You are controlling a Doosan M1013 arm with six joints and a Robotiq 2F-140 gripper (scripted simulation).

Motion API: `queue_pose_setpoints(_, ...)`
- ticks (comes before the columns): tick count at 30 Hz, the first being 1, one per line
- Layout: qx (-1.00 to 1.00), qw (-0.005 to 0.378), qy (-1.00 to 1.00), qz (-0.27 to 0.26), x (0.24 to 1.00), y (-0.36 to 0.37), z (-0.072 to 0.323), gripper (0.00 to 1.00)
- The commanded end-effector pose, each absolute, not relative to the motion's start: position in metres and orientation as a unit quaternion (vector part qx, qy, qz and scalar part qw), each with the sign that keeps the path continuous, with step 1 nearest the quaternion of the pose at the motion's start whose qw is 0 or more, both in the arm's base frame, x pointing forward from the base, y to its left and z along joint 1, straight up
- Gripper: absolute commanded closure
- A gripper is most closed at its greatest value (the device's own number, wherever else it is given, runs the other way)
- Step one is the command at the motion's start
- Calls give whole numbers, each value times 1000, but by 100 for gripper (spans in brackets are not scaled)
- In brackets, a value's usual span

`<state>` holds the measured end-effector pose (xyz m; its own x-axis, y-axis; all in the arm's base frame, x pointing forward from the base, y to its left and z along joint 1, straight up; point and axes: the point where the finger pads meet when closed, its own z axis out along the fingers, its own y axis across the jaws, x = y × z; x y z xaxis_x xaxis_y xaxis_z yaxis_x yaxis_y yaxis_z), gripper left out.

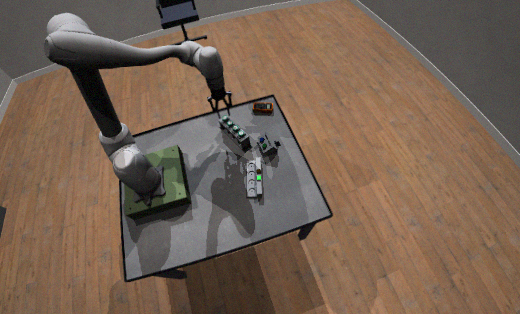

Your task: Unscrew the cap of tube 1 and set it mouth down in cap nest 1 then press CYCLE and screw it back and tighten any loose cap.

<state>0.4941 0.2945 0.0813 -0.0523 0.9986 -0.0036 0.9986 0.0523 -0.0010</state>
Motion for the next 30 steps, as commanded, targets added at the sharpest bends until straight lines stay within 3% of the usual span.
queue_pose_setpoints(1,688,1,725,-1,494,295,92,59)
queue_pose_setpoints(5,688,1,725,-1,494,295,96,59)
queue_pose_setpoints(16,423,1,906,-2,517,248,96,59)
queue_pose_setpoints(30,421,1,907,-1,517,248,78,59)
